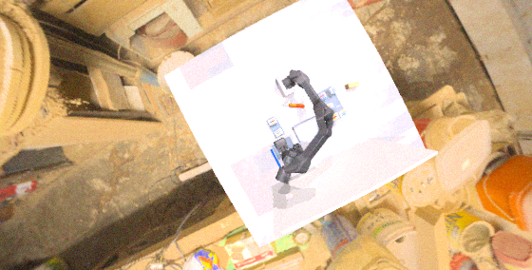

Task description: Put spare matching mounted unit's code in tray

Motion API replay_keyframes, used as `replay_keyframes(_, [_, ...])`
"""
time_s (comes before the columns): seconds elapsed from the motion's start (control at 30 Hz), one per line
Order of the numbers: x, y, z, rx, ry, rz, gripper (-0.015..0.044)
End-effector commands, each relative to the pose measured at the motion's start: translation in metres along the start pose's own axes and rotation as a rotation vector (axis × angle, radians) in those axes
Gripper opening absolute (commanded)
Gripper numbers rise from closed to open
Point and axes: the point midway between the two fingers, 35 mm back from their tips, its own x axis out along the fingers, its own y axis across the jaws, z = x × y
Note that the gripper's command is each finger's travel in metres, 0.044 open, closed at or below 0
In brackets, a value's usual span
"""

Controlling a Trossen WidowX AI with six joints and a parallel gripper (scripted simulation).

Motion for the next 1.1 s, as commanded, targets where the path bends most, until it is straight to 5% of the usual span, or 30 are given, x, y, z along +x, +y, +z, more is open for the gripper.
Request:
replay_keyframes(0.0, [0.004,0.001,0.000,0.008,-0.005,-0.001,0.0000])
replay_keyframes(1.07, [0.029,0.002,0.002,0.008,-0.007,-0.001,0.0000])
